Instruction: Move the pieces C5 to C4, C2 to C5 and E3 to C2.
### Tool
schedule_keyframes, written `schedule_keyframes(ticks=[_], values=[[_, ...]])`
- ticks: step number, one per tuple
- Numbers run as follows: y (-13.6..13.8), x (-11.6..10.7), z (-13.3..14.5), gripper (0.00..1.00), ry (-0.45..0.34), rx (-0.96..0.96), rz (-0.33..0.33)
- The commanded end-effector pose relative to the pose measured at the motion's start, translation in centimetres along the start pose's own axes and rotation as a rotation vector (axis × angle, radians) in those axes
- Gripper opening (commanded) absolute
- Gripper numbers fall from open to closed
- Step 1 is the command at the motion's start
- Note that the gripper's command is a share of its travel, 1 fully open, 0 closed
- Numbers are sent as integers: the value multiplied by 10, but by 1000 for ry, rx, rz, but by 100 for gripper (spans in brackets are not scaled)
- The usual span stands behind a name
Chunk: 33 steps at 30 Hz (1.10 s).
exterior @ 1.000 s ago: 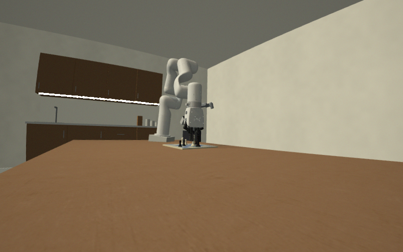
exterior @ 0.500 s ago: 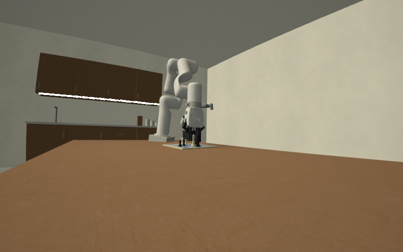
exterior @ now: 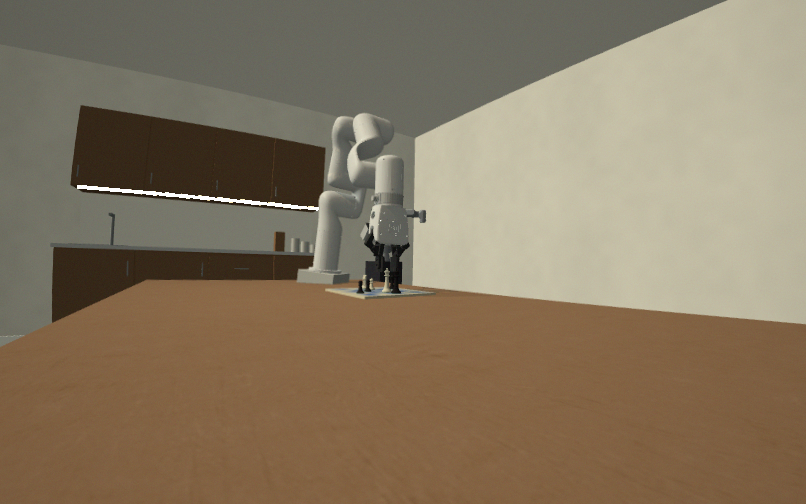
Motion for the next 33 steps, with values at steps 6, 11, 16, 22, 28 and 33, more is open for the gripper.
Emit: schedule_keyframes(ticks=[6, 11, 16, 22, 28, 33], values=[[0, -42, 0, 42, -2, 0, 0], [0, -60, 0, 42, -2, 0, 0], [0, -65, 0, 42, -2, 0, 0], [0, -65, 0, 100, -2, 0, 0], [0, -65, 0, 100, -2, 0, 0], [0, -65, 0, 100, -2, 0, 0]])
Point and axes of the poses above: the point where the finger pads meet when closed, its own x axis out along the fingers, its own y axis across the jaws, z = x × y, the point moved 9 cm from there along -x, back along the fingers, and after that the axes turned 2 degrees about x, right-handed, at the moved point
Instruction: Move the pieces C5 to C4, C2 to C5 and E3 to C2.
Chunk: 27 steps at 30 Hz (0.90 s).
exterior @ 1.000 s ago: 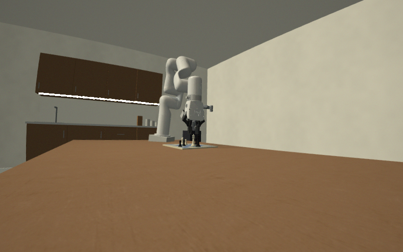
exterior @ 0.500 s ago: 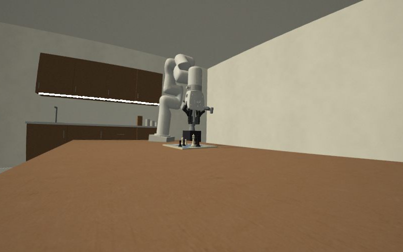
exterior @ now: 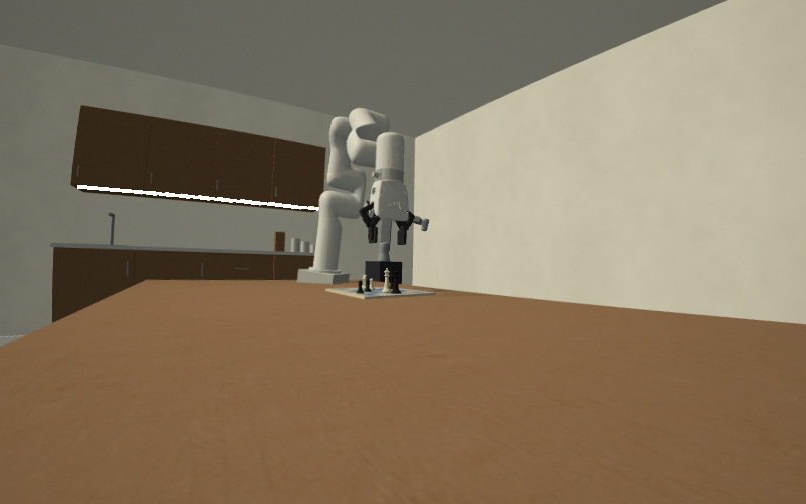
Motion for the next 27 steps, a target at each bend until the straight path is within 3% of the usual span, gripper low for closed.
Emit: schedule_keyframes(ticks=[1, 18, 27], values=[[0, -2, 1, 100, -5, 0, 0], [0, -14, 1, 100, -5, 0, 0], [0, -43, 1, 100, -5, 0, 0]])
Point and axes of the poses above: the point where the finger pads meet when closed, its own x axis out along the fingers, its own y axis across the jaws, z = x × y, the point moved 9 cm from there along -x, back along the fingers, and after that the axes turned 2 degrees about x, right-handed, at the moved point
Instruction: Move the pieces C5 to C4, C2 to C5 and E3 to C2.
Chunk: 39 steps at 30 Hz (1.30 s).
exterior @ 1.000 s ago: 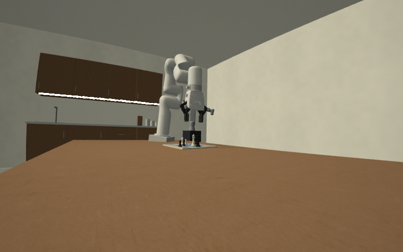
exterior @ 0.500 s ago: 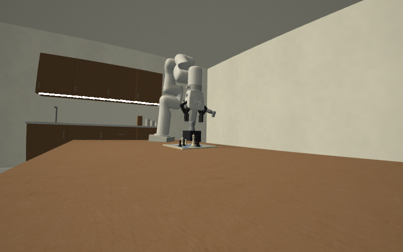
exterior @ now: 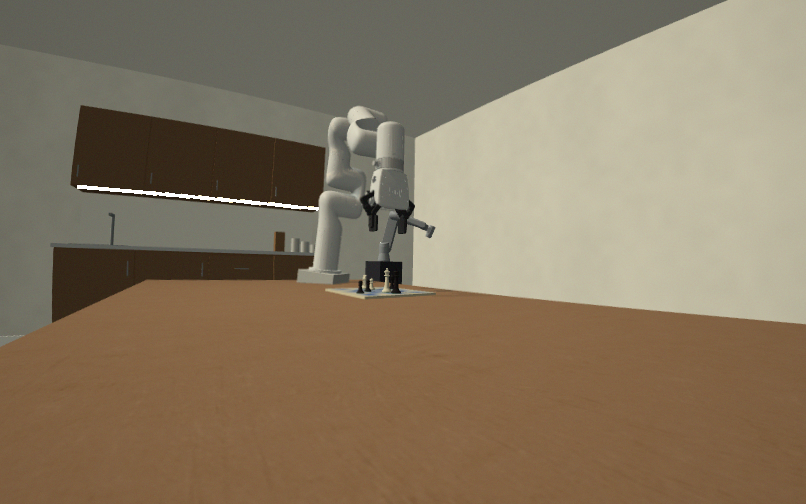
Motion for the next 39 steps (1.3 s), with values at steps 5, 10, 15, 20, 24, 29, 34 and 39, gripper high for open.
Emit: schedule_keyframes(ticks=[5, 10, 15, 20, 24, 29, 34, 39], values=[[0, -25, 1, 100, -4, 0, 0], [0, -27, 1, 100, -4, 0, 0], [0, -28, 1, 100, -4, 0, 0], [0, -28, 1, 100, -4, 0, 0], [0, -28, 1, 100, -4, 0, 0], [0, -28, 1, 100, -4, 0, 0], [0, -28, 1, 100, -4, 0, 0], [0, -28, 1, 100, -4, 0, 0]])
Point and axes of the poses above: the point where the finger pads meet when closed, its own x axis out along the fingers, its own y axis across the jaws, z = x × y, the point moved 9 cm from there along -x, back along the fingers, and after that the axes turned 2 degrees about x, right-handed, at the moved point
